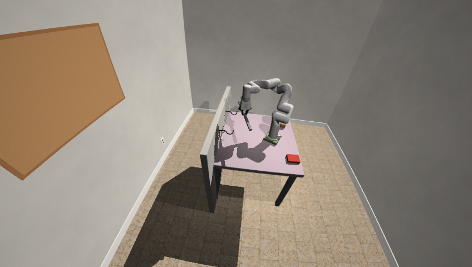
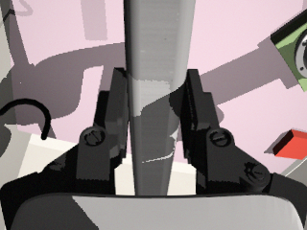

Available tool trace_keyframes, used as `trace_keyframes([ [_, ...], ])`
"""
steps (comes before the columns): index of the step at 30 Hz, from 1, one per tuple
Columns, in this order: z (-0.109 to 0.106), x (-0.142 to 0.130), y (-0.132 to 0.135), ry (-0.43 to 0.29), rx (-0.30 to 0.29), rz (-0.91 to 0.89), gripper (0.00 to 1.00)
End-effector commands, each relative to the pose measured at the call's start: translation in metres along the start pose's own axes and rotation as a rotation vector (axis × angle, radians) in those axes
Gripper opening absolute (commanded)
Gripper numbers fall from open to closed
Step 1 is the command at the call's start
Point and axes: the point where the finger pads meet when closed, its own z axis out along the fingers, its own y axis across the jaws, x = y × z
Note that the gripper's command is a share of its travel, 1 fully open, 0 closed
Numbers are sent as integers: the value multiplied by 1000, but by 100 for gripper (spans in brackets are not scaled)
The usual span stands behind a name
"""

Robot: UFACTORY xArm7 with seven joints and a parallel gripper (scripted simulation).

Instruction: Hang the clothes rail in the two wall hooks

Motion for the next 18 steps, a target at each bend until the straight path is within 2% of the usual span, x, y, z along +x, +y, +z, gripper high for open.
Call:
trace_keyframes([
  [1, -1, 0, -1, 1, 4, 22, 0],
  [18, -1, 0, -1, 0, 4, 97, 0],
])
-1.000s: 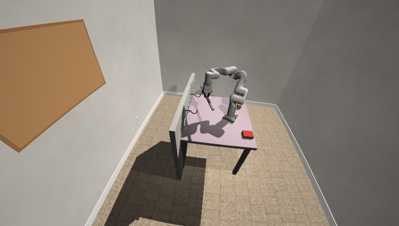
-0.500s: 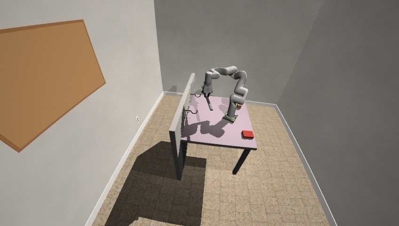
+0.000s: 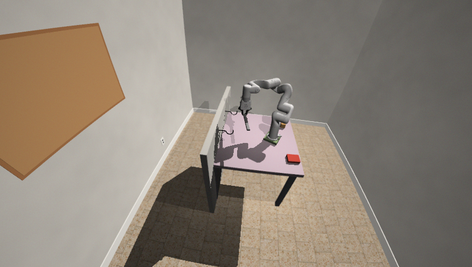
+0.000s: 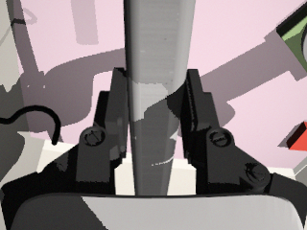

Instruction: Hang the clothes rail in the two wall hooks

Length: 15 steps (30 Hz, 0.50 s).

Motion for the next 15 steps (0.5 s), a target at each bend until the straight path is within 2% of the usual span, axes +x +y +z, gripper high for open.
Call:
trace_keyframes([
  [1, -1, 0, -1, 0, 4, 23, 0],
  [15, -1, 0, -1, 0, 4, 83, 0],
])
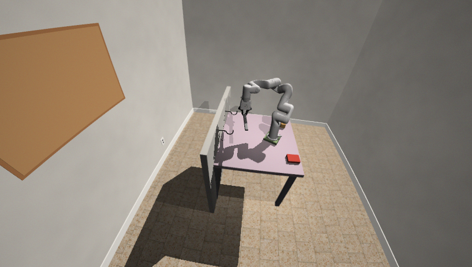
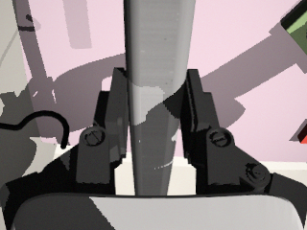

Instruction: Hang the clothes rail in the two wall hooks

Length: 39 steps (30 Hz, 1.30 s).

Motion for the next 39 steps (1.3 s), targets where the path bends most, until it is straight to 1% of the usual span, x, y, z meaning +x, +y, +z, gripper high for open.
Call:
trace_keyframes([
  [1, -1, 0, -1, 0, 4, 20, 0],
  [28, -1, 0, -1, 0, 4, 144, 0],
  [39, -1, 0, -1, 0, 4, 143, 0],
])
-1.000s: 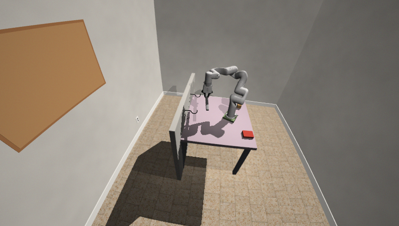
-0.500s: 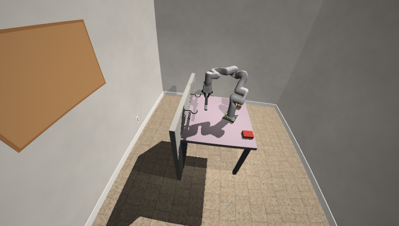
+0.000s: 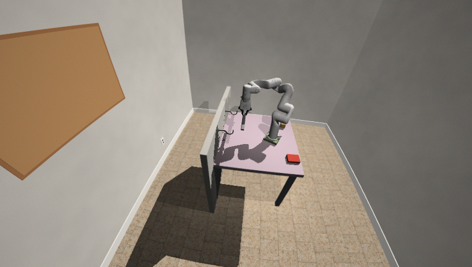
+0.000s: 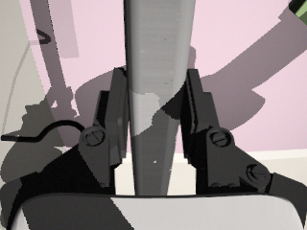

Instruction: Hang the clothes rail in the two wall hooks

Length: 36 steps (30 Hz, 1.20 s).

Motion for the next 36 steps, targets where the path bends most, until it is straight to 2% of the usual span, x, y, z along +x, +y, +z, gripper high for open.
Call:
trace_keyframes([
  [1, -1, 0, -1, -1, 4, 0, 0],
  [11, -1, 0, -1, -1, 4, 0, 0],
  [36, -1, 0, -47, -1, 4, 1, 0],
])
